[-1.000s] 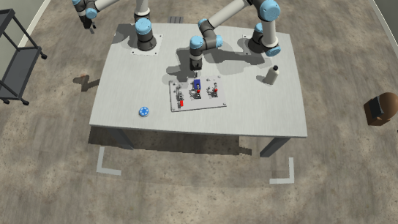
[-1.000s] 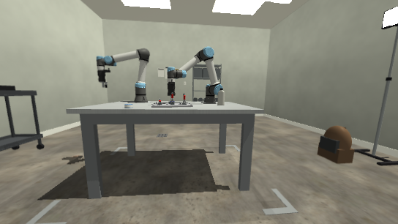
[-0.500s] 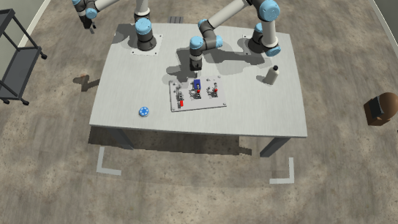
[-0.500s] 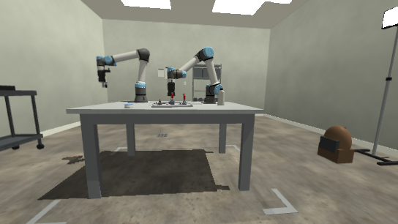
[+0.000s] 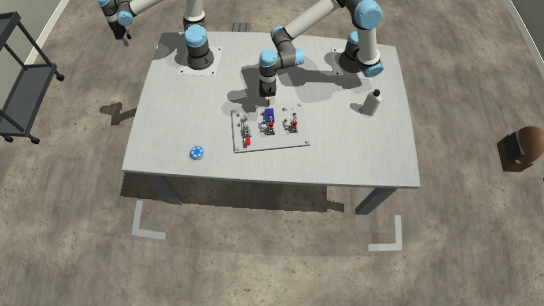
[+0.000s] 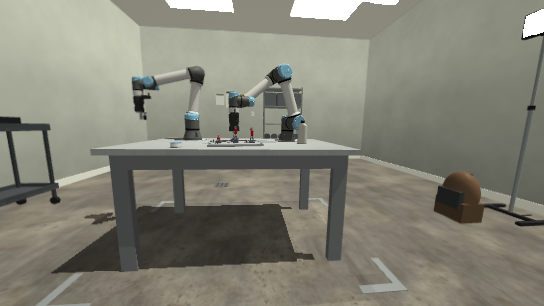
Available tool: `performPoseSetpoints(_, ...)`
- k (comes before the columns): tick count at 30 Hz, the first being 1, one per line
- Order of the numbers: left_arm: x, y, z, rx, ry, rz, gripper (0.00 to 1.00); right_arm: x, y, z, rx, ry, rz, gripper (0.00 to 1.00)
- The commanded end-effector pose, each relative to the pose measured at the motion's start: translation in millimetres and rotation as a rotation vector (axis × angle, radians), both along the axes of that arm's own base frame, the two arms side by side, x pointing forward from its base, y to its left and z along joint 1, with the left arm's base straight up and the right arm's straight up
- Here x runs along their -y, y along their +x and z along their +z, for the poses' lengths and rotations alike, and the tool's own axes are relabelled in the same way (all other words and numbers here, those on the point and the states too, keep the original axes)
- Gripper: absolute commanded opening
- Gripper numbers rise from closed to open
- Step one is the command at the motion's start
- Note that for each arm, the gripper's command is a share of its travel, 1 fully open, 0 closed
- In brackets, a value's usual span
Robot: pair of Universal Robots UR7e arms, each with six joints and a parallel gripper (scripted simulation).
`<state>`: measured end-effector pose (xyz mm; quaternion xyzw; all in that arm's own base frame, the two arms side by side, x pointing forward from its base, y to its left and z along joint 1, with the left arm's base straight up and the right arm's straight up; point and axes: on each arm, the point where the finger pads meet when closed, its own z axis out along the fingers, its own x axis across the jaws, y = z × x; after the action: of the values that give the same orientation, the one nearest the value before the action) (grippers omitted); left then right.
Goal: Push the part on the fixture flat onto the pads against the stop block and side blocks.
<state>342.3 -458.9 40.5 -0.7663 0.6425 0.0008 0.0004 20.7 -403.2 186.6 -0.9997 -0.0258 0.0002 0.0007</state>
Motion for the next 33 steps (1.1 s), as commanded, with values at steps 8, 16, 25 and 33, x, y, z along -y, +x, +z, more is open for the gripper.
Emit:
performPoseSetpoints(8, 0.4, 0.1, 0.7, 0.001, -0.002, 0.000, 0.00, 0.3, 0.1, 0.4, 0.000, -0.001, 0.000, 1.00)
performPoseSetpoints(16, 0.4, 0.1, 0.7, 0.001, -0.002, 0.000, 0.00, 0.3, 0.1, 0.4, 0.000, -0.001, 0.000, 1.00)
performPoseSetpoints(25, 0.4, 0.3, 0.7, 0.001, -0.002, 0.000, 0.00, 0.3, 0.1, 0.4, 0.000, -0.001, 0.000, 1.00)
performPoseSetpoints(33, -0.1, 3.2, 0.7, 0.001, -0.002, 0.000, 0.00, 0.3, 0.1, 0.4, 0.000, -0.001, 0.000, 1.00)
